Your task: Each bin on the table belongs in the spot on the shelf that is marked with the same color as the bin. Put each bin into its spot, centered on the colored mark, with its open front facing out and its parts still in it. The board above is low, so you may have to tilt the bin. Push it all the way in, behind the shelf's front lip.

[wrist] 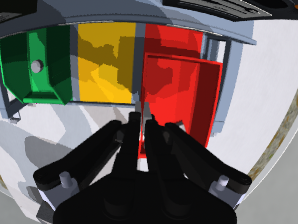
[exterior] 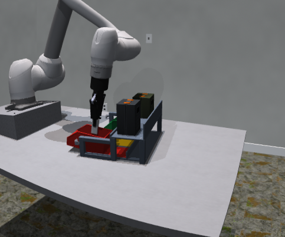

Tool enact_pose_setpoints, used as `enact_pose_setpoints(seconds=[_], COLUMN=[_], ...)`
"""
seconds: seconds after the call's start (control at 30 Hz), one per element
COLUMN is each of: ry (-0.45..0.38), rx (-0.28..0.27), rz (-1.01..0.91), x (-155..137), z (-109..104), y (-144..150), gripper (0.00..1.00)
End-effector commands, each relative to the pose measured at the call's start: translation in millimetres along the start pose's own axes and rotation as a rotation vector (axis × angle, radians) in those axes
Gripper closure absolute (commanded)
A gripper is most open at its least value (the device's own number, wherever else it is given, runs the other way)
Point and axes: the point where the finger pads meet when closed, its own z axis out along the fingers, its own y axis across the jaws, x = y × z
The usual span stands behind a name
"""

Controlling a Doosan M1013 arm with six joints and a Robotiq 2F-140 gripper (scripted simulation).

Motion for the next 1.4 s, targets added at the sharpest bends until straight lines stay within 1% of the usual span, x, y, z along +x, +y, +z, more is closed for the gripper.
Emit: enact_pose_setpoints(seconds=[0.0, 0.53, 1.37], ry=[0.003, 0.013, 0.014], rx=[0.000, 0.000, 0.000], rz=[0.000, 0.000, 0.000], x=[1.3, 6.5, 7.0], z=[-0.1, -0.2, -0.2], y=[0.0, 0.0, 0.0], gripper=[0.90, 0.90, 0.90])
